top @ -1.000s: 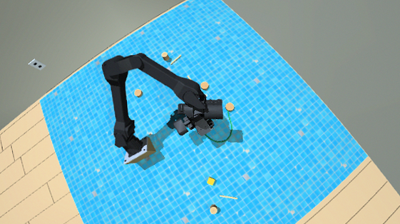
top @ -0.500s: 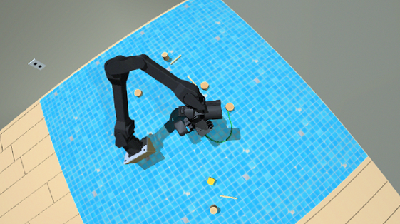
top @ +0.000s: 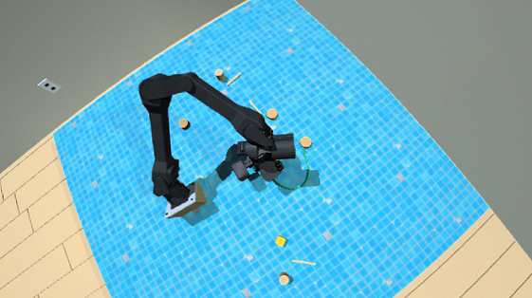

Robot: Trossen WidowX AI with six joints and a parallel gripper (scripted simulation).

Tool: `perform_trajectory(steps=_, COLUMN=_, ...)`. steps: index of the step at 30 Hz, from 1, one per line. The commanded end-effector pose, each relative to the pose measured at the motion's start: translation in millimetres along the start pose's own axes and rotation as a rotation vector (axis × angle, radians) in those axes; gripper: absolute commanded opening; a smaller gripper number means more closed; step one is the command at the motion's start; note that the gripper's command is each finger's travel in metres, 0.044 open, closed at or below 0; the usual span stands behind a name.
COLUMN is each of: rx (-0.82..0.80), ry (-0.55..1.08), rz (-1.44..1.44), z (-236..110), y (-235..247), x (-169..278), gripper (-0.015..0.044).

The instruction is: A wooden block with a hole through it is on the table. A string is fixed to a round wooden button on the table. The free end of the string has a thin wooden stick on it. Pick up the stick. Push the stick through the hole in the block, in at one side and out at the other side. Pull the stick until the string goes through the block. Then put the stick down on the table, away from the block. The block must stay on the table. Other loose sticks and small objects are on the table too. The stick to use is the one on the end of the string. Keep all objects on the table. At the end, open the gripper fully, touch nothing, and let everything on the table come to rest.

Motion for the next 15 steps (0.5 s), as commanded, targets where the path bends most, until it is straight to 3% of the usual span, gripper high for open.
perform_trajectory(steps=1, rx=-0.001, ry=-0.003, rz=-0.001, z=0.0, y=0.1, x=0.3, gripper=0.0000)
perform_trajectory(steps=15, rx=-0.021, ry=-0.100, rz=-0.020, z=3.5, y=-0.7, x=6.3, gripper=0.0000)
Point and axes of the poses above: the point midway between the two fingers, 35 mm back from their tips, its own z axis out along the fingers, its own y axis across the jaws, x = y × z, the point moved 4 cm from there along -z, back along the fingers, and after that the axes turned 9 degrees about z, right-handed, at the moved point
